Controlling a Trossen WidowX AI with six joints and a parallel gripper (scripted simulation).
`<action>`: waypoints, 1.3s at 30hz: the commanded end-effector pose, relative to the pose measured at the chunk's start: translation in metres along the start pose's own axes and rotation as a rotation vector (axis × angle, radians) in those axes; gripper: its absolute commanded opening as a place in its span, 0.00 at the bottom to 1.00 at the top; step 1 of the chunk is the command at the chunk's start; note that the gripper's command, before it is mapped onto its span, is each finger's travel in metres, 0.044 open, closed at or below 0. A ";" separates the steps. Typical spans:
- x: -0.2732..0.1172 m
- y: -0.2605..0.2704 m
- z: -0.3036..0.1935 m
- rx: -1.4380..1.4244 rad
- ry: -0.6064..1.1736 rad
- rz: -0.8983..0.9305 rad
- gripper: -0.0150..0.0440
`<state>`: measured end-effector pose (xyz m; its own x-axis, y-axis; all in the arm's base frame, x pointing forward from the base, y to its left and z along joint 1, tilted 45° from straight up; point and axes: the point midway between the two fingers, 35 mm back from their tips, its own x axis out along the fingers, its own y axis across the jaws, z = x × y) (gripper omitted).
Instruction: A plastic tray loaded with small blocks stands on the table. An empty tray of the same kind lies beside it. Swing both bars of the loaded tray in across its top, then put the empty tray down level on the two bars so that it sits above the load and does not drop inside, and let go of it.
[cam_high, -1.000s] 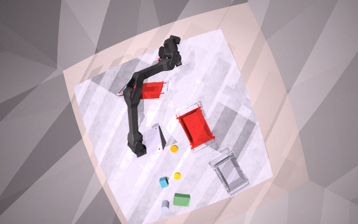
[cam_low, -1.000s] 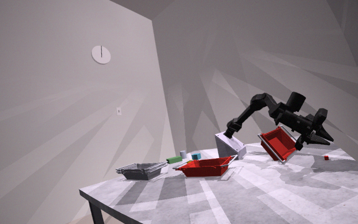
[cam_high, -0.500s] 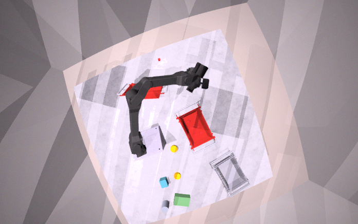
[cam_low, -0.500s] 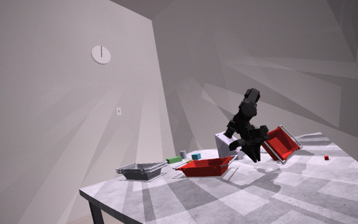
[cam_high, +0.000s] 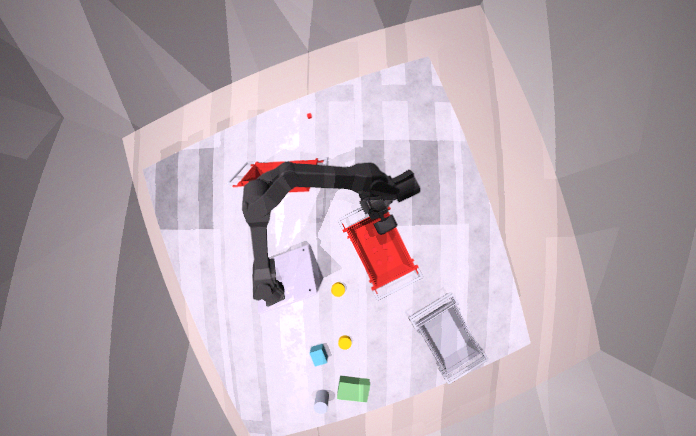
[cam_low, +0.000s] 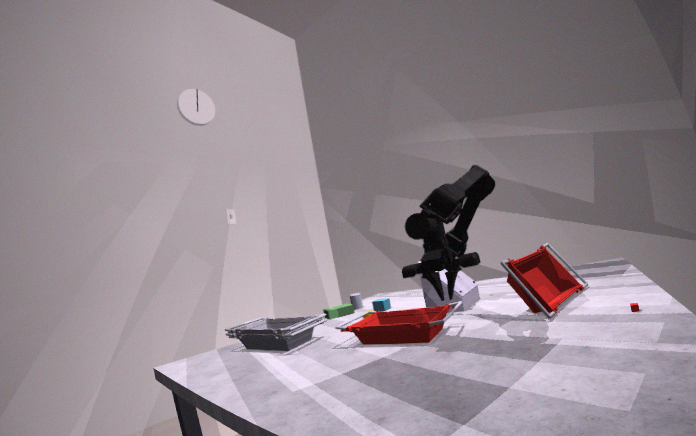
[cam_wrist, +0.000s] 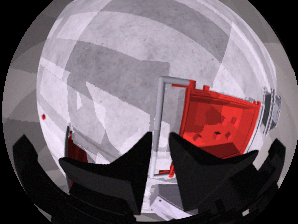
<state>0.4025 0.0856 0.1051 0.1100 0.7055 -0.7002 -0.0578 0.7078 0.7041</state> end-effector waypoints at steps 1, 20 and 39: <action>0.003 0.000 -0.004 0.020 0.014 -0.005 0.39; 0.060 -0.001 -0.005 0.020 0.013 -0.002 0.39; 0.028 -0.050 -0.005 0.020 0.014 -0.006 0.39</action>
<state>0.4038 0.0773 0.0630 0.1065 0.7070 -0.6991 -0.0449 0.7058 0.7070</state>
